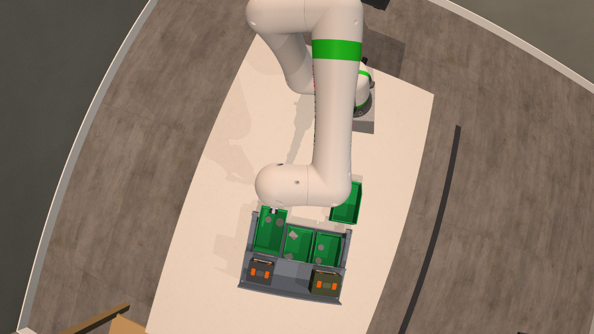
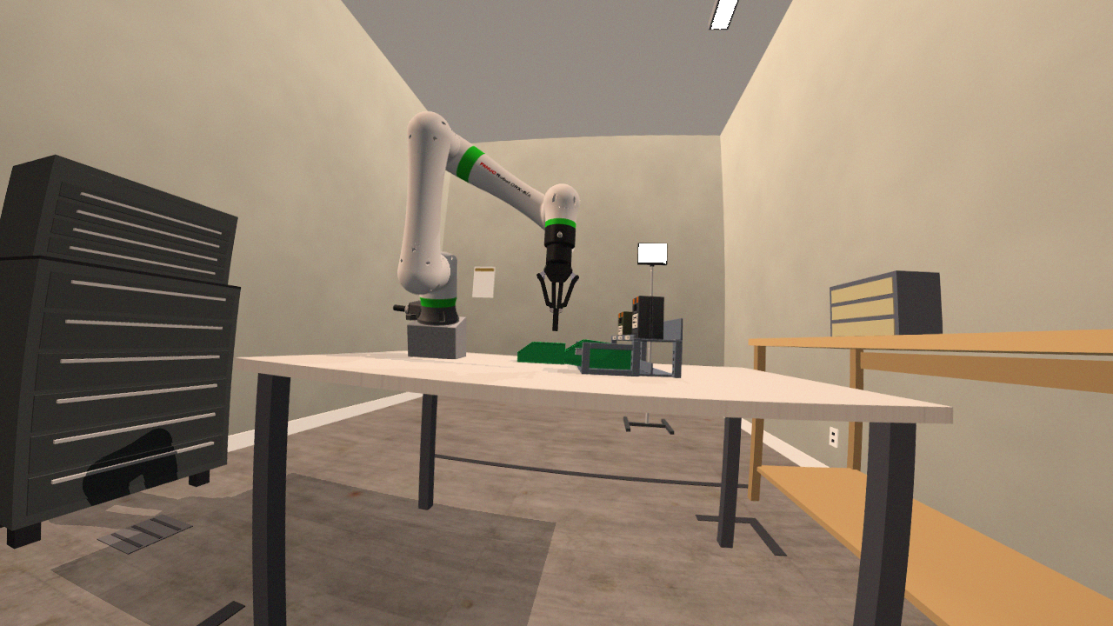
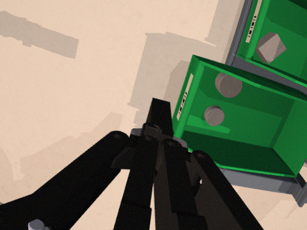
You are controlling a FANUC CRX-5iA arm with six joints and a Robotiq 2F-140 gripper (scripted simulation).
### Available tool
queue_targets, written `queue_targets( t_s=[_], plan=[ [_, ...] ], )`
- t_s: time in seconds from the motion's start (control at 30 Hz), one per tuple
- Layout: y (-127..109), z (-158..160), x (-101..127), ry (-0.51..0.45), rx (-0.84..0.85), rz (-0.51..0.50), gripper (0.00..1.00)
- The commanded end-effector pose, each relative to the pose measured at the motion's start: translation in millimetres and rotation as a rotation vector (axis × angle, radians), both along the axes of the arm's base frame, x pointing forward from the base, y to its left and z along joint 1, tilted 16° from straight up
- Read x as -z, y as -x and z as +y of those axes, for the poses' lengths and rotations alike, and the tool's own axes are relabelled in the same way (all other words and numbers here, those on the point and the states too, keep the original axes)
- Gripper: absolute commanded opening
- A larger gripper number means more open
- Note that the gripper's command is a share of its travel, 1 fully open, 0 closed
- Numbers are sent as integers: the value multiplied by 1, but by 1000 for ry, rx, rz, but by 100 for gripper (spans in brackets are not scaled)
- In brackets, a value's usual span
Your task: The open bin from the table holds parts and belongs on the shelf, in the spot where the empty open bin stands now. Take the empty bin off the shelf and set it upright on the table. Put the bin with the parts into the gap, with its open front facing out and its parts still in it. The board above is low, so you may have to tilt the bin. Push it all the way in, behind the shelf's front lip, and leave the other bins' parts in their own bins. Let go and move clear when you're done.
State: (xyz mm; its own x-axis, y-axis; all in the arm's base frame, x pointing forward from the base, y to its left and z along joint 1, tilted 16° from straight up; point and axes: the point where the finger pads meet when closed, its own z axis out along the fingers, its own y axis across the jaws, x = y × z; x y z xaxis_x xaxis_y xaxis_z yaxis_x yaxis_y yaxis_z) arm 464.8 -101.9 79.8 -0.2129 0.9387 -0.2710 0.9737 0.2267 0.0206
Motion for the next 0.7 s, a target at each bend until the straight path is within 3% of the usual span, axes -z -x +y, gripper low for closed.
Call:
queue_targets(
  t_s=[0.0,0.67],
  plan=[
    [-1,-2,5,0,0,-2,10],
    [-6,-17,62,0,0,-2,10]
  ],
)
